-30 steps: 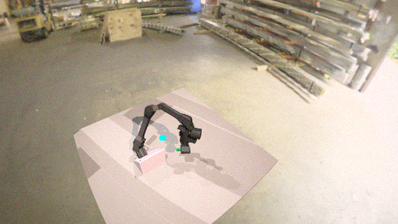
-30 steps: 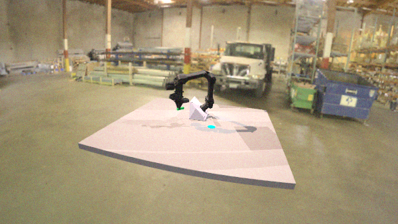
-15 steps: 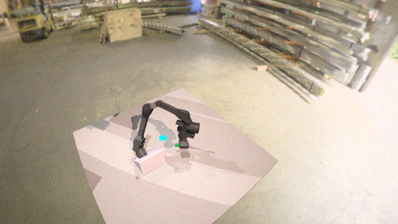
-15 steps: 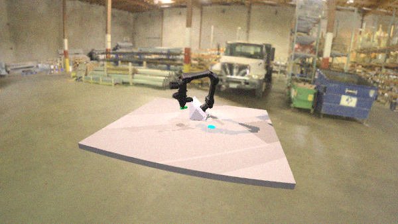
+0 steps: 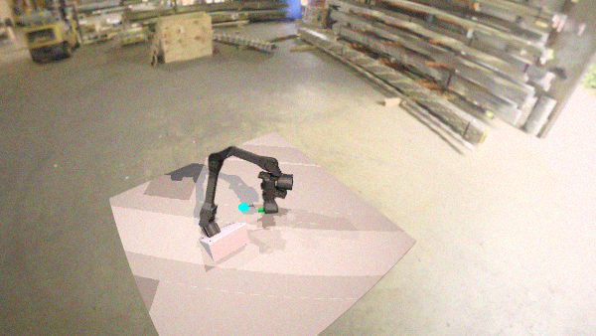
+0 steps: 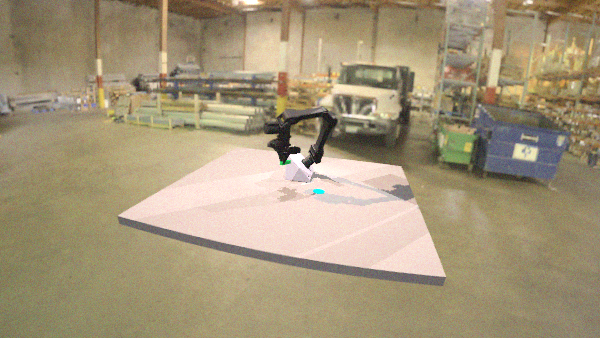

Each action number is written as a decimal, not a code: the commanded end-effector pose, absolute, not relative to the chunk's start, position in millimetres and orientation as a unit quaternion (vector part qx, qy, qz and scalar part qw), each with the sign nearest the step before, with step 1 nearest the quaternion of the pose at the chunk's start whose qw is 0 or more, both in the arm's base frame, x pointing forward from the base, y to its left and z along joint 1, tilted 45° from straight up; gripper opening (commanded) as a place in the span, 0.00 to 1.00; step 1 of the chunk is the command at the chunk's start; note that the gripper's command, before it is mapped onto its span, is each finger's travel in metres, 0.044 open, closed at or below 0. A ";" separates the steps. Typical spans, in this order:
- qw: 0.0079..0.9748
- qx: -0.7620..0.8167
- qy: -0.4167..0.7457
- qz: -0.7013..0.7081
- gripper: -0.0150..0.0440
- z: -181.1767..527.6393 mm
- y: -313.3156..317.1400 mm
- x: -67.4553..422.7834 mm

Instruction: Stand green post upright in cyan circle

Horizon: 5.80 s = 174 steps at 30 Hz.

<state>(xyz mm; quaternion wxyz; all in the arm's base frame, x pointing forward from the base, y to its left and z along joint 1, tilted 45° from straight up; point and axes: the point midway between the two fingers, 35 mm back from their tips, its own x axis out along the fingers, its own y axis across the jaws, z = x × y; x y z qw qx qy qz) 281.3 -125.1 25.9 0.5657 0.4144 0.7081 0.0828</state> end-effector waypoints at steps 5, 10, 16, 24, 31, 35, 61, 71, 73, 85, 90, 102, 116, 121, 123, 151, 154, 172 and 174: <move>0.571 0.411 0.705 0.086 0.29 49.4 -108.0 283.9; 0.573 0.408 0.705 0.089 0.29 61.6 -97.3 284.4; 0.575 0.405 0.704 0.094 0.29 75.8 -84.1 284.0; 0.578 0.402 0.703 0.100 0.29 94.2 -66.3 281.8; 0.580 0.398 0.703 0.105 0.29 109.6 -50.7 278.3; 0.581 0.397 0.702 0.109 0.29 118.0 -41.7 275.7; 0.585 0.387 0.700 0.134 0.29 164.9 11.5 249.7; 0.594 0.368 0.706 0.121 0.29 161.1 14.6 245.4; 0.596 0.362 0.707 0.118 0.29 160.1 15.3 244.4; 0.610 0.333 0.712 0.097 0.29 154.2 19.0 238.3; 0.617 0.320 0.713 0.088 0.29 151.8 20.3 236.1; 0.633 0.293 0.713 0.067 0.29 146.5 22.7 231.3; 0.654 0.263 0.708 0.041 0.29 140.9 24.5 226.8; 0.662 0.253 0.705 0.032 0.29 139.2 24.9 225.5; 0.665 0.249 0.704 0.028 0.29 138.5 25.1 225.1; 0.711 0.203 0.673 -0.022 0.29 130.8 26.1 220.8; 0.716 0.199 0.668 -0.027 0.29 130.2 26.1 220.6; 0.748 0.179 0.637 -0.057 0.29 127.6 26.0 220.0; 0.751 0.177 0.633 -0.060 0.29 127.5 26.0 220.1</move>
